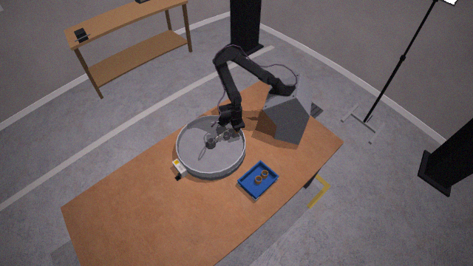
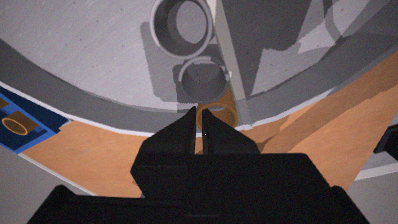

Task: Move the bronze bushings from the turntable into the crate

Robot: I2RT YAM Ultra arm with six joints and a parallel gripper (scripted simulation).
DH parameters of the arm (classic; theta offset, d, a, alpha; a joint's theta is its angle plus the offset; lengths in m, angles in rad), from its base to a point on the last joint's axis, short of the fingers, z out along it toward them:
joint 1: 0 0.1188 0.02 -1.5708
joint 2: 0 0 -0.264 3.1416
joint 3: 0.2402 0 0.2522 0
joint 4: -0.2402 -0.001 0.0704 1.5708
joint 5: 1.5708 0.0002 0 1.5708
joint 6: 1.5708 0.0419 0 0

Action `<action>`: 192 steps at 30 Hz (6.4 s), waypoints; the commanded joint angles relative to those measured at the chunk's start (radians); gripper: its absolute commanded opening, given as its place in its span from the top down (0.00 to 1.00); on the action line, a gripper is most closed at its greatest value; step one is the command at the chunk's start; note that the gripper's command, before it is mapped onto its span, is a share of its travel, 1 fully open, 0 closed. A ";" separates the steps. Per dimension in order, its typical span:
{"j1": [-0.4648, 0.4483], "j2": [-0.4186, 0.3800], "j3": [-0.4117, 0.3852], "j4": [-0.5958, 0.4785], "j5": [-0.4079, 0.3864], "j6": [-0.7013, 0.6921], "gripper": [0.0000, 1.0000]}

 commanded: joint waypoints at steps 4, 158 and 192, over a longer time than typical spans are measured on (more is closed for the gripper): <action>0.021 -0.049 -0.026 -0.027 0.028 0.014 1.00; 0.819 0.911 1.429 -1.067 0.287 0.939 1.00; 0.834 0.994 1.620 -1.175 0.287 0.966 1.00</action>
